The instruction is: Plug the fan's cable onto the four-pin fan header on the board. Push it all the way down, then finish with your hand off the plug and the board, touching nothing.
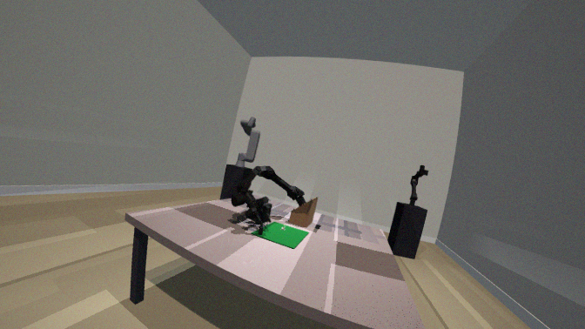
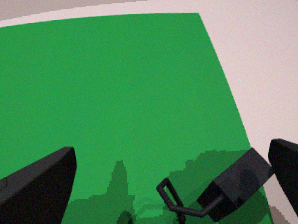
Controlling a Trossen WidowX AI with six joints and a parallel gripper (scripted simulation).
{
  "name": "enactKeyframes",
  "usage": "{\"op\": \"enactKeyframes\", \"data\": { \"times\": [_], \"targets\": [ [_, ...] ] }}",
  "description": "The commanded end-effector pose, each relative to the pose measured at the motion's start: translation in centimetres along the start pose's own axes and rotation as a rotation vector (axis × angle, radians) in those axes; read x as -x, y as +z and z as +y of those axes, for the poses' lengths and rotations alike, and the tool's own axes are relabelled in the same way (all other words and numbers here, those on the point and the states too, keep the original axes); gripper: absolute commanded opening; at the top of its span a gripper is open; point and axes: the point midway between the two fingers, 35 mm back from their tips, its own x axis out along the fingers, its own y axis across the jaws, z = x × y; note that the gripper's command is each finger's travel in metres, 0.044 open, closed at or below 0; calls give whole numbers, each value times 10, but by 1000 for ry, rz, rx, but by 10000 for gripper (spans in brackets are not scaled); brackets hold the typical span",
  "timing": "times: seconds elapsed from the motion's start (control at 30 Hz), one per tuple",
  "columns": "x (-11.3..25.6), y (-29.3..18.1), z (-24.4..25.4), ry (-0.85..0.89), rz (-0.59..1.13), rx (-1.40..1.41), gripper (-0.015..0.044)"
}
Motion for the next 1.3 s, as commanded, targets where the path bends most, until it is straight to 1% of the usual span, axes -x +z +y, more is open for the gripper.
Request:
{"op": "enactKeyframes", "data": {
  "times": [0.0,0.6,1.27],
  "targets": [
    [7,2,-6,13,80,17,440],
    [16,18,-8,139,424,105,440],
    [48,45,-21,183,827,226,440]
  ]
}}
